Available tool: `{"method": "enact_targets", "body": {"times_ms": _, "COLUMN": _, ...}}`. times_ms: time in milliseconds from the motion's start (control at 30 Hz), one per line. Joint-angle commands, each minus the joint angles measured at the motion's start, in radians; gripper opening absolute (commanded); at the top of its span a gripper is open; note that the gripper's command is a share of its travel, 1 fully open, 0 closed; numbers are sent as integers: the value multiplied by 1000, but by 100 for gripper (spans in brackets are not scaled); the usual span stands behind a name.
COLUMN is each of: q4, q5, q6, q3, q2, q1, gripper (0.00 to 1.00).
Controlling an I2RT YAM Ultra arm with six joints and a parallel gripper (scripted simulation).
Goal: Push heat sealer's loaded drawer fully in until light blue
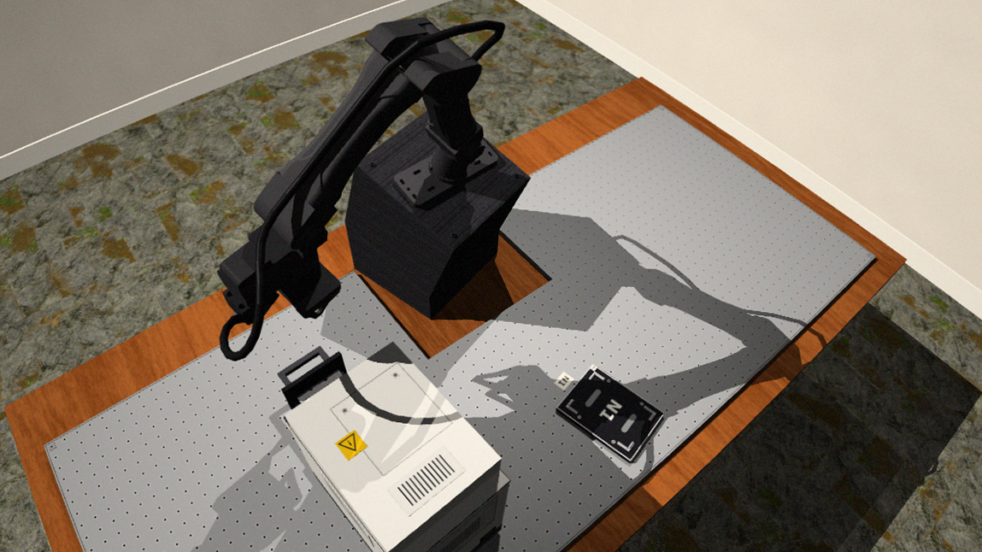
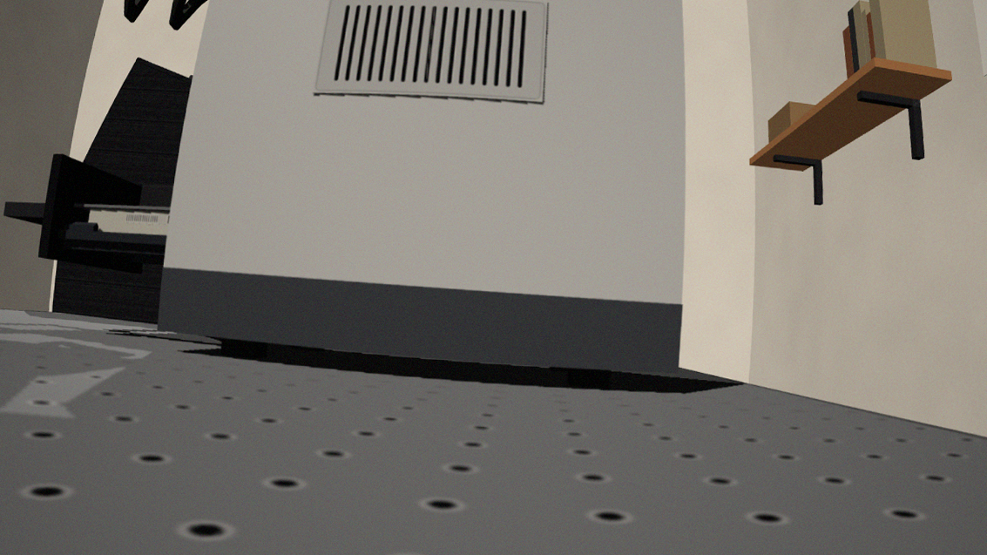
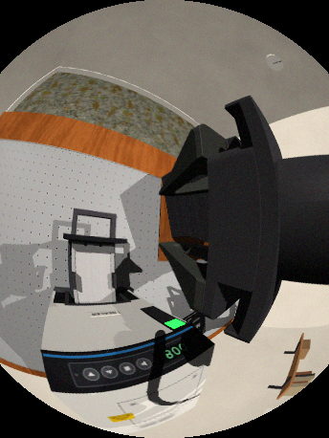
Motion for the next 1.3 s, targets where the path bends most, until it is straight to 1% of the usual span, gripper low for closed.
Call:
{"method": "enact_targets", "body": {"times_ms": 0, "q4": 79, "q5": -27, "q6": 15, "q3": -31, "q2": 31, "q1": -22, "gripper": 45}}
{"method": "enact_targets", "body": {"times_ms": 100, "q4": 117, "q5": -28, "q6": 15, "q3": -40, "q2": 60, "q1": -21, "gripper": 45}}
{"method": "enact_targets", "body": {"times_ms": 133, "q4": 126, "q5": -53, "q6": 22, "q3": -40, "q2": 74, "q1": -34, "gripper": 45}}
{"method": "enact_targets", "body": {"times_ms": 167, "q4": 137, "q5": -62, "q6": 24, "q3": -41, "q2": 85, "q1": -38, "gripper": 45}}
{"method": "enact_targets", "body": {"times_ms": 333, "q4": 199, "q5": -63, "q6": 24, "q3": -47, "q2": 139, "q1": -38, "gripper": 45}}
{"method": "enact_targets", "body": {"times_ms": 400, "q4": 199, "q5": -63, "q6": 24, "q3": -47, "q2": 139, "q1": -38, "gripper": 45}}
{"method": "enact_targets", "body": {"times_ms": 433, "q4": 211, "q5": -89, "q6": 30, "q3": -25, "q2": 157, "q1": -51, "gripper": 45}}
{"method": "enact_targets", "body": {"times_ms": 467, "q4": 221, "q5": -97, "q6": 32, "q3": -20, "q2": 168, "q1": -55, "gripper": 45}}
{"method": "enact_targets", "body": {"times_ms": 633, "q4": 278, "q5": -99, "q6": 34, "q3": -3, "q2": 223, "q1": -55, "gripper": 45}}
{"method": "enact_targets", "body": {"times_ms": 667, "q4": 287, "q5": -124, "q6": 40, "q3": 0, "q2": 239, "q1": -67, "gripper": 45}}
{"method": "enact_targets", "body": {"times_ms": 700, "q4": 297, "q5": -132, "q6": 42, "q3": 2, "q2": 252, "q1": -71, "gripper": 45}}
{"method": "enact_targets", "body": {"times_ms": 867, "q4": 348, "q5": -134, "q6": 43, "q3": 12, "q2": 313, "q1": -68, "gripper": 45}}
{"method": "enact_targets", "body": {"times_ms": 967, "q4": 348, "q5": -134, "q6": 44, "q3": 13, "q2": 314, "q1": -65, "gripper": 45}}
{"method": "enact_targets", "body": {"times_ms": 1000, "q4": 348, "q5": -135, "q6": 44, "q3": 13, "q2": 277, "q1": -65, "gripper": 45}}
{"method": "enact_targets", "body": {"times_ms": 1067, "q4": 349, "q5": -135, "q6": 44, "q3": 13, "q2": 277, "q1": -65, "gripper": 45}}
{"method": "enact_targets", "body": {"times_ms": 1100, "q4": 358, "q5": -160, "q6": 50, "q3": 18, "q2": 331, "q1": -83, "gripper": 45}}
{"method": "enact_targets", "body": {"times_ms": 1267, "q4": 404, "q5": -169, "q6": 55, "q3": 36, "q2": 397, "q1": -85, "gripper": 45}}
